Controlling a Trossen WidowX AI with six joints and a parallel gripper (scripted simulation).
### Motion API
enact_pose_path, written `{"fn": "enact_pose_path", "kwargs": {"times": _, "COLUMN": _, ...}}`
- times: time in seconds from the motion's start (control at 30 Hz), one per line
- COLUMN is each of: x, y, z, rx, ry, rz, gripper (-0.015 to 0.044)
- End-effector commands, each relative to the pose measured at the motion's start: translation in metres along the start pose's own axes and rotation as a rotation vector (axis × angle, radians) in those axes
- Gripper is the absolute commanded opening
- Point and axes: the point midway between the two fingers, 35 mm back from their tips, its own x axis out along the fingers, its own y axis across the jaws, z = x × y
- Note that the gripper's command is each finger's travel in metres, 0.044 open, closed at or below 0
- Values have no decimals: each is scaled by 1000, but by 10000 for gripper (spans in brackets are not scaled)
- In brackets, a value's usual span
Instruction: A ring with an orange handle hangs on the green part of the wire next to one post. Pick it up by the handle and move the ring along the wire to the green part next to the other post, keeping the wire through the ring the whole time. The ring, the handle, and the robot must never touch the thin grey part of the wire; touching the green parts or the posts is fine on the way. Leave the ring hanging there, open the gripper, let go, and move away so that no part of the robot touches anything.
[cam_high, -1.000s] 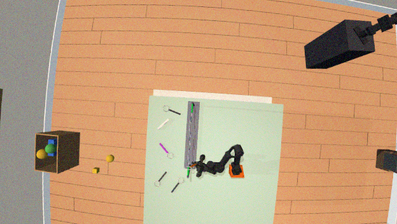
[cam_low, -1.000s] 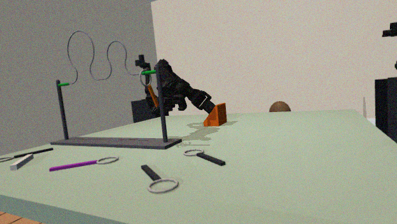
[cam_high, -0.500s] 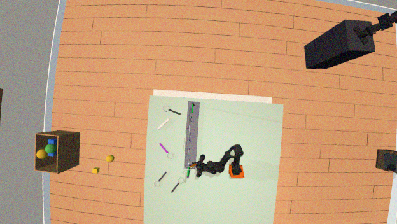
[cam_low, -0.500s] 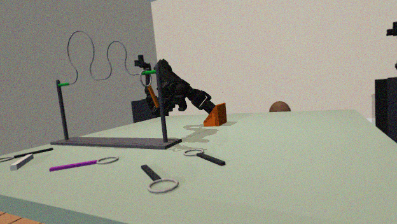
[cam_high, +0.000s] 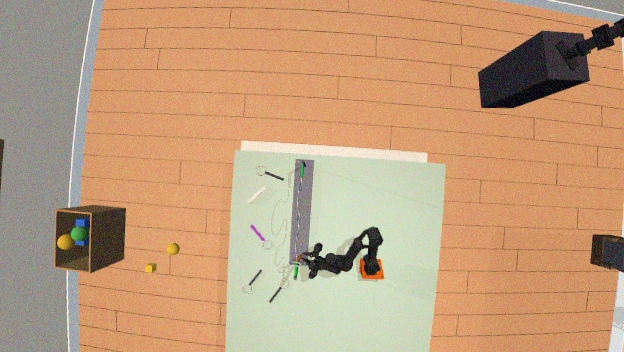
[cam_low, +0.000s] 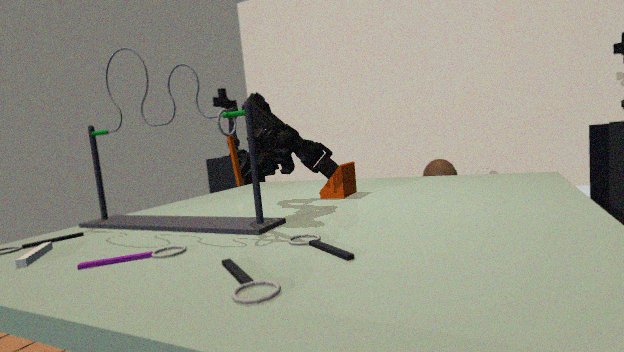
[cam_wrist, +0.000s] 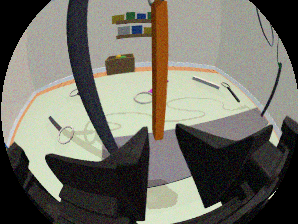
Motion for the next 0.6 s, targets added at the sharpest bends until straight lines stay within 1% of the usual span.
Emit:
{"fn": "enact_pose_path", "kwargs": {"times": 0.0, "x": -7, "y": 0, "z": 0, "rx": 0, "ry": 4, "rz": -2, "gripper": 160}}
{"fn": "enact_pose_path", "kwargs": {"times": 0.37, "x": -46, "y": 1, "z": -1, "rx": -6, "ry": 5, "rz": 3, "gripper": 160}}
{"fn": "enact_pose_path", "kwargs": {"times": 0.57, "x": -48, "y": 1, "z": -1, "rx": -6, "ry": 5, "rz": 3, "gripper": 160}}
